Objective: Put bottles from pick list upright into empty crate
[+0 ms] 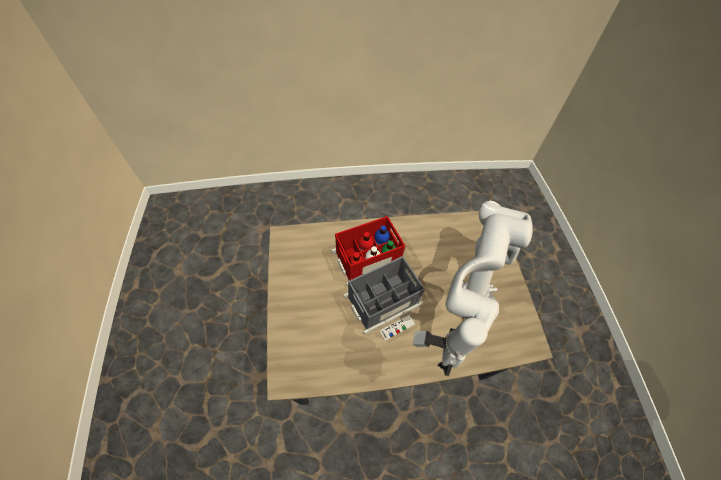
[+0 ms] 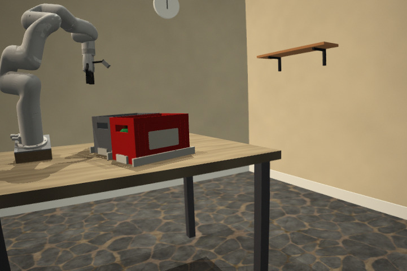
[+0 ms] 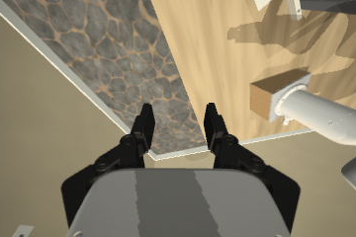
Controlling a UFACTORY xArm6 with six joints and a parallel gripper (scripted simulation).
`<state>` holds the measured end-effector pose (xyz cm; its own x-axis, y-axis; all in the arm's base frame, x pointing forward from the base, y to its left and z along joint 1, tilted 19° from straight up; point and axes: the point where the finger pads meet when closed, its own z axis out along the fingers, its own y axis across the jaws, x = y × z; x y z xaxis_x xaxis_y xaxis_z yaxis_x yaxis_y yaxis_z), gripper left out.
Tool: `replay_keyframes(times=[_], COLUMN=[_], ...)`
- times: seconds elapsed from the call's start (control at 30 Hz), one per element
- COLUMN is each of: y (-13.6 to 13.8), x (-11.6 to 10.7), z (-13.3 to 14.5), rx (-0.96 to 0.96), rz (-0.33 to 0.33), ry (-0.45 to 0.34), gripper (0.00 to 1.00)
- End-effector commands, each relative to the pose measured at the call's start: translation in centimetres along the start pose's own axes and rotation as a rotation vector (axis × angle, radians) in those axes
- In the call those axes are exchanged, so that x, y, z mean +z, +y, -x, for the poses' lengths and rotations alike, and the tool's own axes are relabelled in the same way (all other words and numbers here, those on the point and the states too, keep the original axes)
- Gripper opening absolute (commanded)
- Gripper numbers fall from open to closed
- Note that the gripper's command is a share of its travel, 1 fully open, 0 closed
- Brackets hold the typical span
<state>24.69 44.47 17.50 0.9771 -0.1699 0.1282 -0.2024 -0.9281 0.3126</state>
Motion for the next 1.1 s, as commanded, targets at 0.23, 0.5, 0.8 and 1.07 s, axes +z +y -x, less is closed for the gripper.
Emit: replay_keyframes(times=[0.23, 0.5, 0.8, 1.07], y=[1.6, 2.9, 4.1, 5.4], x=[1.9, 3.5, 5.0, 6.6], z=[-4.5, -7.9, -10.9, -14.3], rx=[-0.288, -0.537, -0.720, -0.722], rz=[-0.007, -0.006, -0.009, -0.009], ry=[0.001, 0.003, 0.002, 0.002], gripper=[0.65, 0.65, 0.65, 0.65])
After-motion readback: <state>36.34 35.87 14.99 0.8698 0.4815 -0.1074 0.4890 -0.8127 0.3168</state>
